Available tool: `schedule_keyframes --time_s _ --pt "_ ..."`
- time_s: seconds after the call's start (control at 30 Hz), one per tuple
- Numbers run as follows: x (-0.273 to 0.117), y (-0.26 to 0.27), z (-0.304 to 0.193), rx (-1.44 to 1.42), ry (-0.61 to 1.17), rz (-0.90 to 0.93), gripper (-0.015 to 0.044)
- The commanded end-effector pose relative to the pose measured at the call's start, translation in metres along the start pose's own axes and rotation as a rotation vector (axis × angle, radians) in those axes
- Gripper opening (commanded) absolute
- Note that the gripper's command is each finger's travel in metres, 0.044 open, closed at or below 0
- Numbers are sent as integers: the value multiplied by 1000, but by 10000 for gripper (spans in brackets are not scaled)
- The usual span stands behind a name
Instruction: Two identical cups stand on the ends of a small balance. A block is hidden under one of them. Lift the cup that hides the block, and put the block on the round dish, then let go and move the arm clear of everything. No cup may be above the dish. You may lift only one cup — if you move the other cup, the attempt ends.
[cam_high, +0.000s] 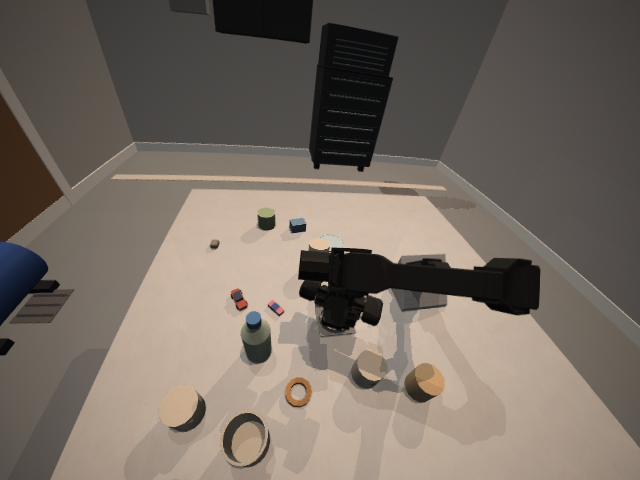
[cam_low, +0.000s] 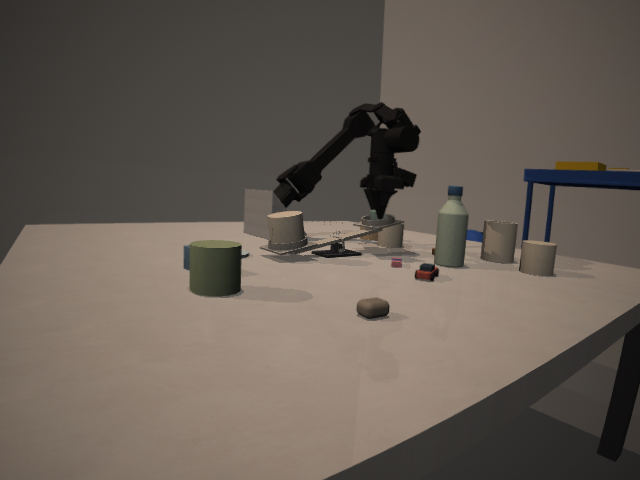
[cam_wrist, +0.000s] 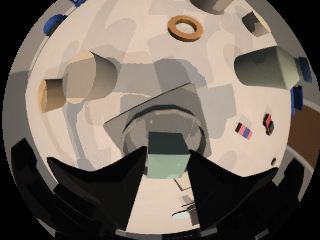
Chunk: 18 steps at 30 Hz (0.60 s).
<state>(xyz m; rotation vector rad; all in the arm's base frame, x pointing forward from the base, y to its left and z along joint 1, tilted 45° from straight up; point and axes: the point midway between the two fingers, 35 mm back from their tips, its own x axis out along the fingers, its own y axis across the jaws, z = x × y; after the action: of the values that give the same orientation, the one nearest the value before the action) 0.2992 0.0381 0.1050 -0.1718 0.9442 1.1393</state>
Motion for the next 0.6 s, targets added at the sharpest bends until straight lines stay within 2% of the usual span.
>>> schedule_keyframes --time_s 0.0,0.13,0.27,0.57 --pt "2 2 -1 6 -1 5 135" --pt "2 2 -1 6 -1 5 108" --pt "-5 0 0 7 1 4 3" --pt "-50 -3 0 8 6 1 0"
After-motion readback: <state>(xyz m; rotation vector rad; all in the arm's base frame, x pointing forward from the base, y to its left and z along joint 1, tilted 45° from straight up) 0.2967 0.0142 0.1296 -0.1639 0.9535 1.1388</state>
